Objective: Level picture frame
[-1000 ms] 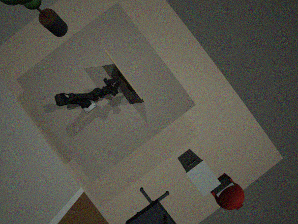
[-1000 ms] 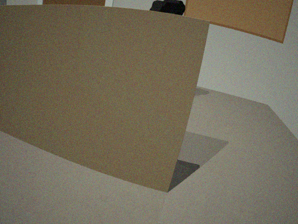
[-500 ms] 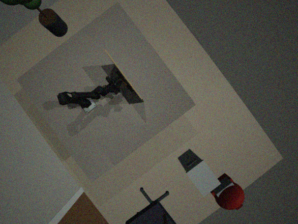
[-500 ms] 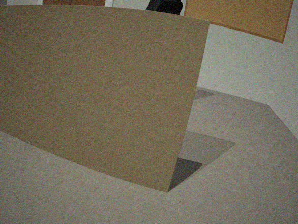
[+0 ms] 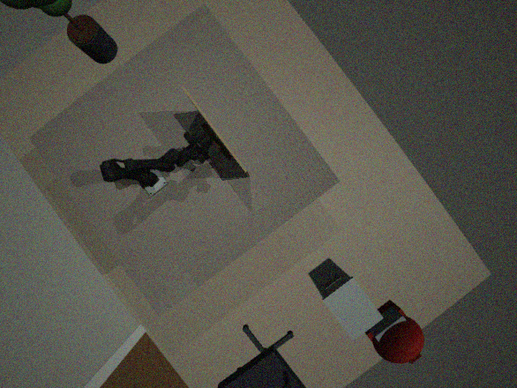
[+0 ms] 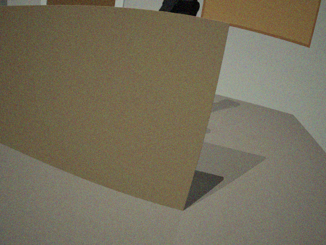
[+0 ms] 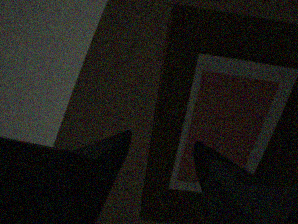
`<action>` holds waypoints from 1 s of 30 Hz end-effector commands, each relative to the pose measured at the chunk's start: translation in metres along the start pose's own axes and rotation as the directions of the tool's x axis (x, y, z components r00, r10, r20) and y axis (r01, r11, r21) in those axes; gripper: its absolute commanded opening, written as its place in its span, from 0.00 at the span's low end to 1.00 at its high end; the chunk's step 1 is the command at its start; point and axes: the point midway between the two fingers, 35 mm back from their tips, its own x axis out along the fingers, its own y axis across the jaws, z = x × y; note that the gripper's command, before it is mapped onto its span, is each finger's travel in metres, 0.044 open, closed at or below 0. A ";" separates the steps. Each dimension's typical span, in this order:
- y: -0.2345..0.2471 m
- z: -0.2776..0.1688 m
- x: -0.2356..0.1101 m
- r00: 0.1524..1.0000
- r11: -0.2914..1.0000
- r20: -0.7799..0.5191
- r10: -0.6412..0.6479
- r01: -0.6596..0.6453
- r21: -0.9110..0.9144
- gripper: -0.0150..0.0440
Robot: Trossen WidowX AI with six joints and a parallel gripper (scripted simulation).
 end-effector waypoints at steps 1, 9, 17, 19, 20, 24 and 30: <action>0.001 0.001 0.000 1.000 1.000 0.004 0.002 -0.002 0.001 0.69; 0.001 0.001 0.000 1.000 1.000 0.004 0.002 -0.002 0.001 0.69; 0.001 0.001 0.001 1.000 1.000 0.004 0.002 -0.002 0.001 0.69; 0.001 0.001 0.001 1.000 1.000 0.004 0.002 -0.002 0.001 0.69; 0.001 0.001 0.001 1.000 1.000 0.004 0.002 -0.002 0.001 0.65; 0.001 0.001 0.001 1.000 1.000 0.004 0.002 -0.002 0.001 0.47; 0.001 0.001 0.001 1.000 1.000 0.004 0.002 -0.002 0.001 0.37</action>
